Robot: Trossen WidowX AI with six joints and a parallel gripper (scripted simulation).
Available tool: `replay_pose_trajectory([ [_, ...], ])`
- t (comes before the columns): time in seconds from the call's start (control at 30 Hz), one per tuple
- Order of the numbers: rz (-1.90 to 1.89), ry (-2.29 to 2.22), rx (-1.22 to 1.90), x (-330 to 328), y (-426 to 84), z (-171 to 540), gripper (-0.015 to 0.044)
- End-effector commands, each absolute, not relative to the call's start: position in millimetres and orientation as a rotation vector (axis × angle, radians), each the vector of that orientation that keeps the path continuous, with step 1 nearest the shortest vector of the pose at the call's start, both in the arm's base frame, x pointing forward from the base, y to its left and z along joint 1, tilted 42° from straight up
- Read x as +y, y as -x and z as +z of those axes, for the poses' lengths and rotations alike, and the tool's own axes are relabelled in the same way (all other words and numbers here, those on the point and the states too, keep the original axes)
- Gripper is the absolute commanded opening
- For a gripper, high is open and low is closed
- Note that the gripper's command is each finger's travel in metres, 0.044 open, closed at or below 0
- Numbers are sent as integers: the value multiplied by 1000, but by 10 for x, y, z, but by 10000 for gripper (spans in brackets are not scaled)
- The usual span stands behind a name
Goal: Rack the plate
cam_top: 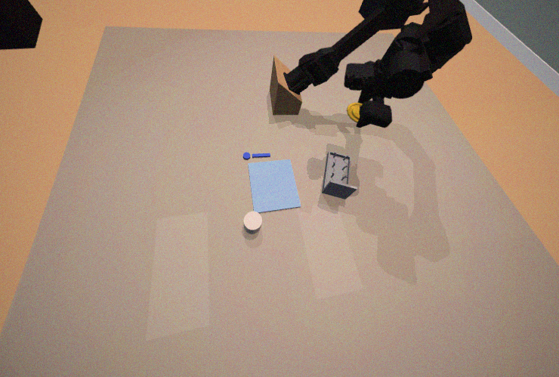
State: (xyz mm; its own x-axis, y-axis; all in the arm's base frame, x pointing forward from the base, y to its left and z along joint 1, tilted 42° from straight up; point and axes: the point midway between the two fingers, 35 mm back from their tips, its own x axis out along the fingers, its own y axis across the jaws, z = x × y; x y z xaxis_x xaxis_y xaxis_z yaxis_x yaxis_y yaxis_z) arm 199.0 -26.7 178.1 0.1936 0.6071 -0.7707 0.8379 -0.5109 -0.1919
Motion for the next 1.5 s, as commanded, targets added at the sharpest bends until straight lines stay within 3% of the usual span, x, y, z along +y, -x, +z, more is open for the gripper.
replay_pose_trajectory([
  [0.0, -1263, -2106, 1378, -226, -1954, 1672, 0],
  [1.47, -1236, -1102, 1004, -108, -1954, 804, 0],
])
